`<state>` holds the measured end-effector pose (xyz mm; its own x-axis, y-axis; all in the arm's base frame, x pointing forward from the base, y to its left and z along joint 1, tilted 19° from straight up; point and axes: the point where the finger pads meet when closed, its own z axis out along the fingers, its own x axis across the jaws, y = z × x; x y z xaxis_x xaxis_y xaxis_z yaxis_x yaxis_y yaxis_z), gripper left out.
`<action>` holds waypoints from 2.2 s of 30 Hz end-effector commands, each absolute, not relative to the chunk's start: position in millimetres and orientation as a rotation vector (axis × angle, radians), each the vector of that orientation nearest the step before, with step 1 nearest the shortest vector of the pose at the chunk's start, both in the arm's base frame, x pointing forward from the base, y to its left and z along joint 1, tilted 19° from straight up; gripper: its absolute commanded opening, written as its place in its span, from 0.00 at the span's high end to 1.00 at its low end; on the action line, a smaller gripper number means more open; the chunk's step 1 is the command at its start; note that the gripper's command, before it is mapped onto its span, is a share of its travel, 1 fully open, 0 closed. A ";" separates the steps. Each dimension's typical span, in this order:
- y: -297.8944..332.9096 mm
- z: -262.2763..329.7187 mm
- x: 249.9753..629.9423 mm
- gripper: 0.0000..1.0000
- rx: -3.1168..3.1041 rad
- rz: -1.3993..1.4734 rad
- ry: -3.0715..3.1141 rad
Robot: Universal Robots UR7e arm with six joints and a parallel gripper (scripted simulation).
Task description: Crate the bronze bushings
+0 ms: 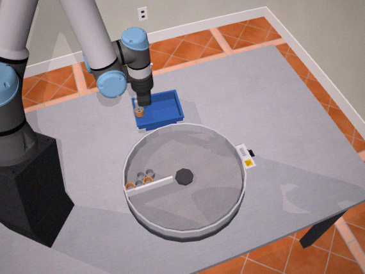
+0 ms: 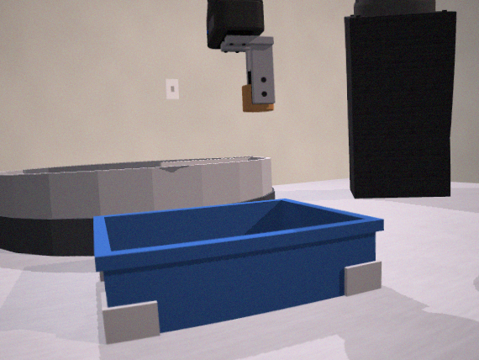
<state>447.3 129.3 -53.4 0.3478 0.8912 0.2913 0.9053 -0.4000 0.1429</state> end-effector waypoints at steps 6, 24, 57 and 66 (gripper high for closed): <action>174.1 -34.9 476.6 1.00 -2.543 -0.509 -1.697; 180.2 -60.4 483.8 1.00 -2.543 -0.507 -1.695; 193.5 -110.9 498.7 1.00 -2.546 -0.496 -1.690; 193.5 -110.9 498.7 1.00 -2.546 -0.496 -1.690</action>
<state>497.9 193.4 -111.2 0.3535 0.8901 0.2877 0.9050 -0.4032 0.1356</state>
